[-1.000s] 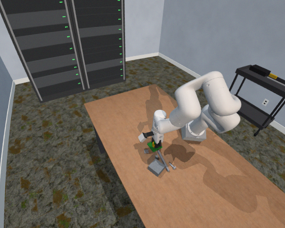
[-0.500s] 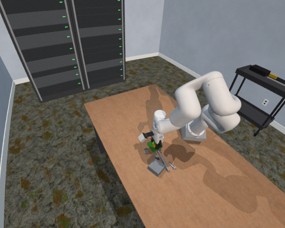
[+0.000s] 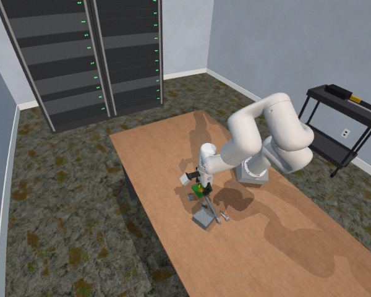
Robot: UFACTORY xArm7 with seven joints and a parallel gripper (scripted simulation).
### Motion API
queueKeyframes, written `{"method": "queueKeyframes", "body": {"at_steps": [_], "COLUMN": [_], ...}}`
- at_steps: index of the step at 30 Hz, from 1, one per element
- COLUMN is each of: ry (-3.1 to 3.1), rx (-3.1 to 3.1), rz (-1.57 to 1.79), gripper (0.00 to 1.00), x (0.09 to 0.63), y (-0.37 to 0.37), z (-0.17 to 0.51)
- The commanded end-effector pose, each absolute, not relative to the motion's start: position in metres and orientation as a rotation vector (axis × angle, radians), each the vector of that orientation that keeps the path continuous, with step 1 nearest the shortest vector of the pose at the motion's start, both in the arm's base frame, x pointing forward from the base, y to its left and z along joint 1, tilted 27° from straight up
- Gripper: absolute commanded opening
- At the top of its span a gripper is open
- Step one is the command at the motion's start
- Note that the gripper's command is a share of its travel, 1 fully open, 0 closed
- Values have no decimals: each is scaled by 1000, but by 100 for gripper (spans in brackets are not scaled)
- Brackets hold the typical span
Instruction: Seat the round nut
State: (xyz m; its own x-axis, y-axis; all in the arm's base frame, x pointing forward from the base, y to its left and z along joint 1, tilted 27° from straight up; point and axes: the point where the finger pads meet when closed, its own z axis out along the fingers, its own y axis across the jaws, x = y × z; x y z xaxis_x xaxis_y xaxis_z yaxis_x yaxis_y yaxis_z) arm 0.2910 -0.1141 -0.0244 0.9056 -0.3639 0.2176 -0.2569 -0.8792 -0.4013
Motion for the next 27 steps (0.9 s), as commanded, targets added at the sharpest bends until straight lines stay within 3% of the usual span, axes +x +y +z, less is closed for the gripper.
{"method": "queueKeyframes", "body": {"at_steps": [1,13,27], "ry": [458,453,417], "rx": [-2702,-2675,-2593], "rz": [-411,-423,-454], "gripper": [100,100,100], "x": [291,295,290], "y": [-115,-116,-130], "z": [-24,-12,58]}}
